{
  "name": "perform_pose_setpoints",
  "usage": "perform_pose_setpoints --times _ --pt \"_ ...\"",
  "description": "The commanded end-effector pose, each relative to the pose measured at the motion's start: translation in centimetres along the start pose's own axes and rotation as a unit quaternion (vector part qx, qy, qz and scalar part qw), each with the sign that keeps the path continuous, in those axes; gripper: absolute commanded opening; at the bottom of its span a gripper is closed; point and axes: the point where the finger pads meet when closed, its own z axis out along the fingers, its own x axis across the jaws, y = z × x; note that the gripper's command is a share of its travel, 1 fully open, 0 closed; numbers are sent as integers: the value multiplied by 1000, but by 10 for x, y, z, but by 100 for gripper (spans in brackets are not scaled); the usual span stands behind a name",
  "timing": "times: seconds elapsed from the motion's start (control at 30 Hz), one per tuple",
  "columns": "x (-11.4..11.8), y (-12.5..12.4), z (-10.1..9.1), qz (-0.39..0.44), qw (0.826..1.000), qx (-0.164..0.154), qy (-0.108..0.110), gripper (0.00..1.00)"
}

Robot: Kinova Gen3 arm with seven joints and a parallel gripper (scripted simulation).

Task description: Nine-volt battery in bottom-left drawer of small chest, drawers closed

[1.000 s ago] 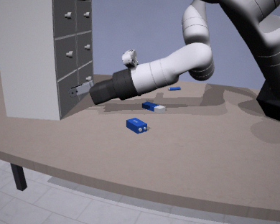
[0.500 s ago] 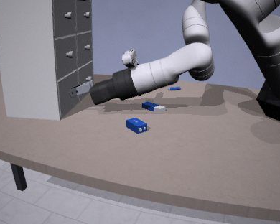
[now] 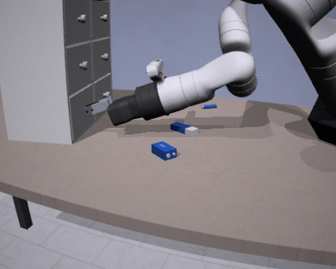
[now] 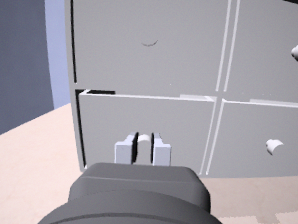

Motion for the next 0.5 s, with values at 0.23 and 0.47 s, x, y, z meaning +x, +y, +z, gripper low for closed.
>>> perform_pose_setpoints --times 0.23,0.47 --pt "-2 4 -6 4 1000 -3 -2 37" --pt "-2 6 -13 4 1000 -3 -2 37"
